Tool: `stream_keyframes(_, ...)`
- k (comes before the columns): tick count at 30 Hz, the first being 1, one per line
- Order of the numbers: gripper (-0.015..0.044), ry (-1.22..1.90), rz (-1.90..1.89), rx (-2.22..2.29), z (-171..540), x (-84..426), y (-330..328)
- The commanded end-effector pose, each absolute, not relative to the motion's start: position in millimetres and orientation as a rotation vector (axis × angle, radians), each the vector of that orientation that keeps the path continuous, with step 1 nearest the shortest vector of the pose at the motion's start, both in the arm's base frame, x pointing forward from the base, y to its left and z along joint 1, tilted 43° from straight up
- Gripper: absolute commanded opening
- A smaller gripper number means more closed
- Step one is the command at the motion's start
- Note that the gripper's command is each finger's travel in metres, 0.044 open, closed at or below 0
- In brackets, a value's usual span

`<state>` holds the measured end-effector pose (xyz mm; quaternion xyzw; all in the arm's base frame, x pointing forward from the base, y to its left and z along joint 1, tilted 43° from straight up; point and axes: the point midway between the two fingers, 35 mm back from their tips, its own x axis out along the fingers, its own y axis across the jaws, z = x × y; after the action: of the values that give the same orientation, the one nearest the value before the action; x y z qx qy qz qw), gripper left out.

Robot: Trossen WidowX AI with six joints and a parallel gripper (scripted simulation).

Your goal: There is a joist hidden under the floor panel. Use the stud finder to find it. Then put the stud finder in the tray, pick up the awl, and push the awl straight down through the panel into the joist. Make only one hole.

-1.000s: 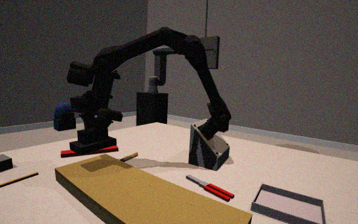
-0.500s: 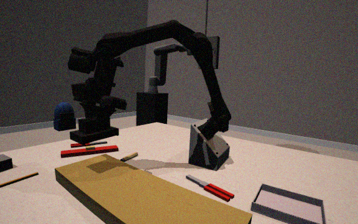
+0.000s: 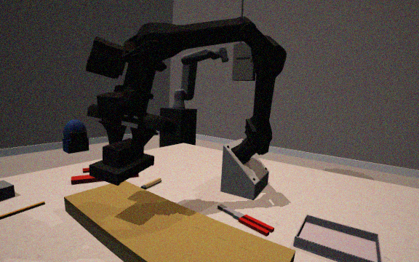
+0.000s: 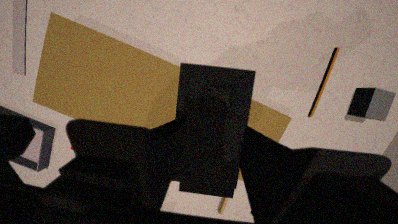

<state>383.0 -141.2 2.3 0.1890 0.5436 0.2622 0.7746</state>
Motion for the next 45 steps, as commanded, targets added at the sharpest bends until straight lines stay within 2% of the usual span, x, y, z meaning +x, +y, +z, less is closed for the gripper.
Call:
stream_keyframes(1,0.0,1.141,0.607,0.349,25,390,-121)
stream_keyframes(22,0.0,0.994,0.847,0.074,119,382,6)
stream_keyframes(45,0.0,0.769,1.134,-0.175,198,304,126)
